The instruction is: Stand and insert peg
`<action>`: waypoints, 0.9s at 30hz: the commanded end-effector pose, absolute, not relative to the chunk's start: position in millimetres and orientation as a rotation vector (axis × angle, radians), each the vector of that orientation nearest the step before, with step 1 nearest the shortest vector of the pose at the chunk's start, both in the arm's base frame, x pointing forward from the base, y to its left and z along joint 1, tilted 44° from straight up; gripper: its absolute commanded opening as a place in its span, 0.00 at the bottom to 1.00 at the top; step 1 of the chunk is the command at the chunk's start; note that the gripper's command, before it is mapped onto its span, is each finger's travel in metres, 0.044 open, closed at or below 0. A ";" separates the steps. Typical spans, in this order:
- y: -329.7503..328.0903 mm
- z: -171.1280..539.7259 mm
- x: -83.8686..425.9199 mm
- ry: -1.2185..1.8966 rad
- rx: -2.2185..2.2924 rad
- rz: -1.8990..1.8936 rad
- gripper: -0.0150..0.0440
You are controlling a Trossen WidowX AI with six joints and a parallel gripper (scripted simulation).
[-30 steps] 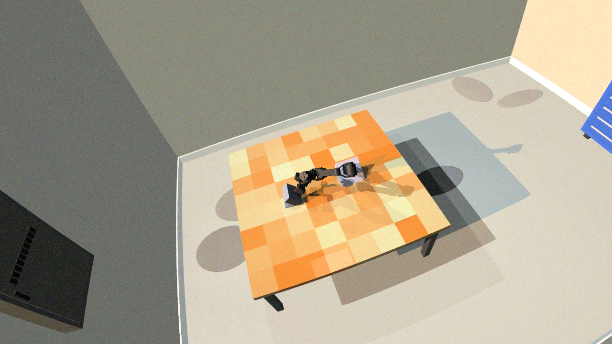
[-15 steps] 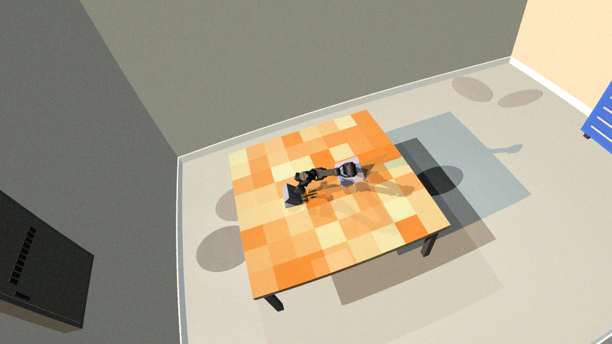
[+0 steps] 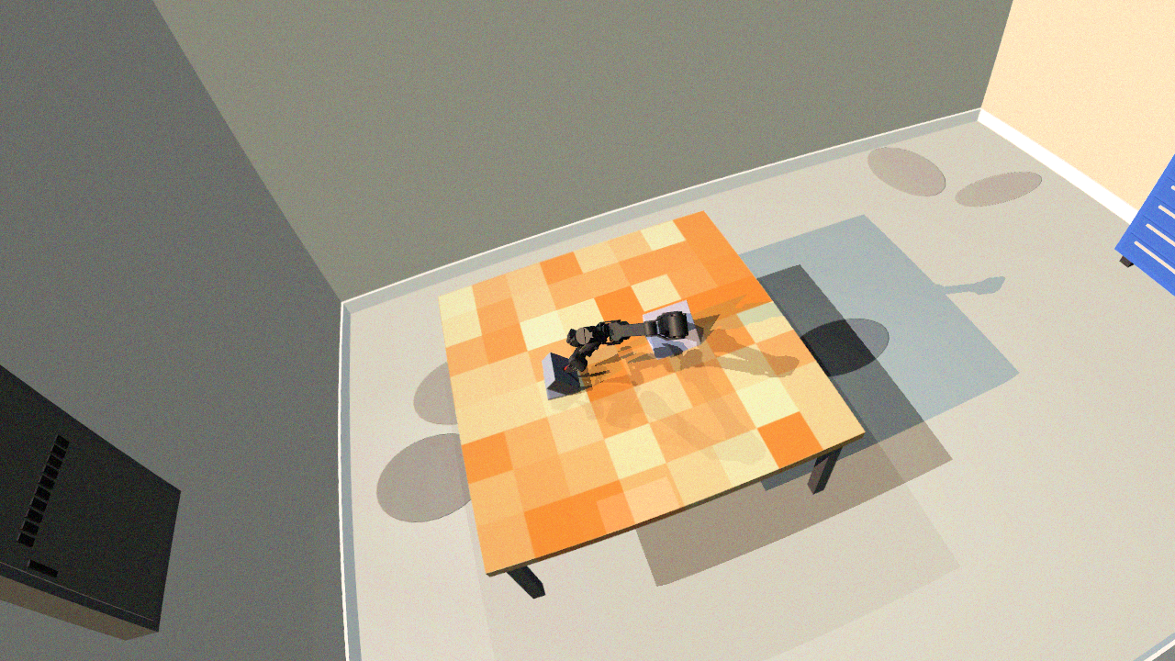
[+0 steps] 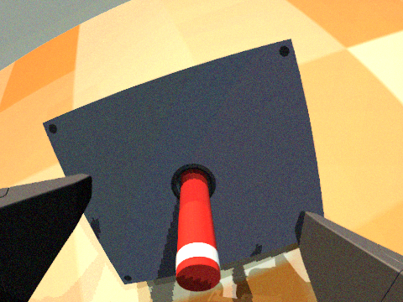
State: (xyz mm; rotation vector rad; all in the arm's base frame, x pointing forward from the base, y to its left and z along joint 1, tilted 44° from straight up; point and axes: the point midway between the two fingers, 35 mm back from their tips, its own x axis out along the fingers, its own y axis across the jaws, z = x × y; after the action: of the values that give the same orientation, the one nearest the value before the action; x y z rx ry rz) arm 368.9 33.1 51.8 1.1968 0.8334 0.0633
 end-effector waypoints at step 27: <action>12.5 73.3 346.0 0.835 1.193 0.061 1.00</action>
State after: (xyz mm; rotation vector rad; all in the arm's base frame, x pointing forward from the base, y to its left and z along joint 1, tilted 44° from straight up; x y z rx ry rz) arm 348.7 14.2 69.7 1.1951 0.8373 0.0555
